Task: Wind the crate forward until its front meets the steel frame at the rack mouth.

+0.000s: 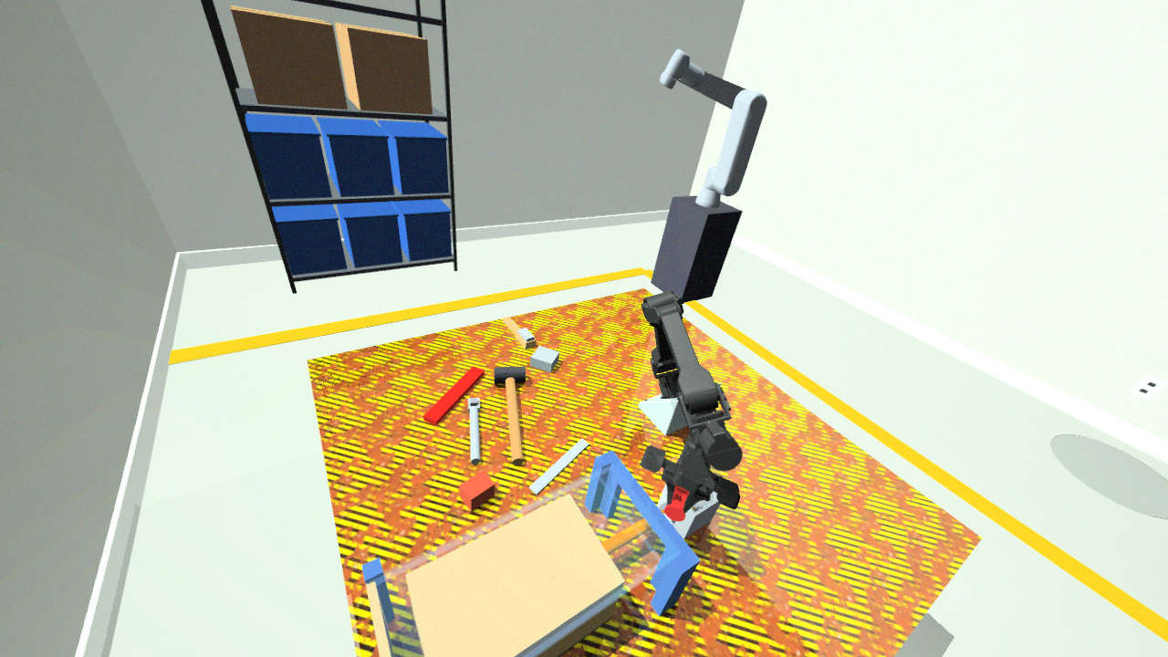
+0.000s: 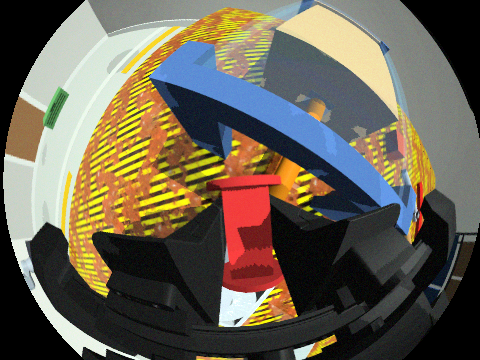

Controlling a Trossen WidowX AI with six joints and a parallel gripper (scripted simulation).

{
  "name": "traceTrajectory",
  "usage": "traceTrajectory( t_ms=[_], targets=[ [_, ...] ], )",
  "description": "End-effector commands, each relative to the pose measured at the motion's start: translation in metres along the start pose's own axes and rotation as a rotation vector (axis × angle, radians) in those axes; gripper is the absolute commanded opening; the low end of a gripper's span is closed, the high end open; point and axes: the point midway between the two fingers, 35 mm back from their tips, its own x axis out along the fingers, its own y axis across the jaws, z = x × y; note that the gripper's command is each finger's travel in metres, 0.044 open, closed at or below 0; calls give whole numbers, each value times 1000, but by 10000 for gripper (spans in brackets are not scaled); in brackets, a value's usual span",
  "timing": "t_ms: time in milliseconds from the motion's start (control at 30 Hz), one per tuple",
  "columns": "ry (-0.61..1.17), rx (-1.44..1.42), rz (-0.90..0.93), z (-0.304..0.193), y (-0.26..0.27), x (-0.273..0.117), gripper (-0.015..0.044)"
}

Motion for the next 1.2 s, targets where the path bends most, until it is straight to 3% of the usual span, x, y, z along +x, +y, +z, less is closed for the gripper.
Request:
traceTrajectory(
  t_ms=[0, 1167],
  targets=[
    [-2, 6, 22, 2, 15, 2, 0],
    [-3, 6, 27, 0, 63, -1, 0]
  ],
)
